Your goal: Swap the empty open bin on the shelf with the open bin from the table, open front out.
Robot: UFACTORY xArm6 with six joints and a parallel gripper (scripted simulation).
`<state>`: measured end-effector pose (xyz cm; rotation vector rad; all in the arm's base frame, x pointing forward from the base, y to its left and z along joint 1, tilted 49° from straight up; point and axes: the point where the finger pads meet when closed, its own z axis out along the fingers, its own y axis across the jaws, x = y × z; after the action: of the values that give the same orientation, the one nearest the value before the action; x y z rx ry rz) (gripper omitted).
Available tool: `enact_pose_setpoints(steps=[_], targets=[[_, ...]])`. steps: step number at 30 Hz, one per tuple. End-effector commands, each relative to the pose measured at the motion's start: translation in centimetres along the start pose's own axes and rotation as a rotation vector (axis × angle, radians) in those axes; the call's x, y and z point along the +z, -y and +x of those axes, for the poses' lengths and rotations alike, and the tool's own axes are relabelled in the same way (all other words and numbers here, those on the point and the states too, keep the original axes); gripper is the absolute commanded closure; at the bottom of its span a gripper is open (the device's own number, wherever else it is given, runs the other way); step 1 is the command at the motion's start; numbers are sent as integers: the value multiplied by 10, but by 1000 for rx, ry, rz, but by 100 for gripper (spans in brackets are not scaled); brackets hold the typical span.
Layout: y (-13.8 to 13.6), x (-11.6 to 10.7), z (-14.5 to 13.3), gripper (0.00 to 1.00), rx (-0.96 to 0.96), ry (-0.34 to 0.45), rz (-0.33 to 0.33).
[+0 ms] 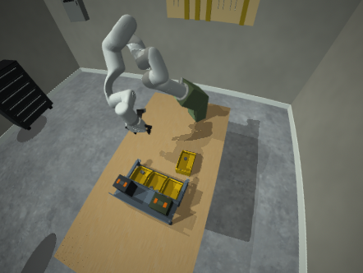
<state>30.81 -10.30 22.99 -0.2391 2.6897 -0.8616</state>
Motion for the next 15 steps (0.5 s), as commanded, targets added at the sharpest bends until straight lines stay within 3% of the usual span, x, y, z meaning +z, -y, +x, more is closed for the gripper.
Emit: enact_pose_setpoints(steps=[1, 15], targets=[[-8, -1, -12, 0, 34, 4, 17], [-45, -4, -48, 0, 128, 53, 40]])
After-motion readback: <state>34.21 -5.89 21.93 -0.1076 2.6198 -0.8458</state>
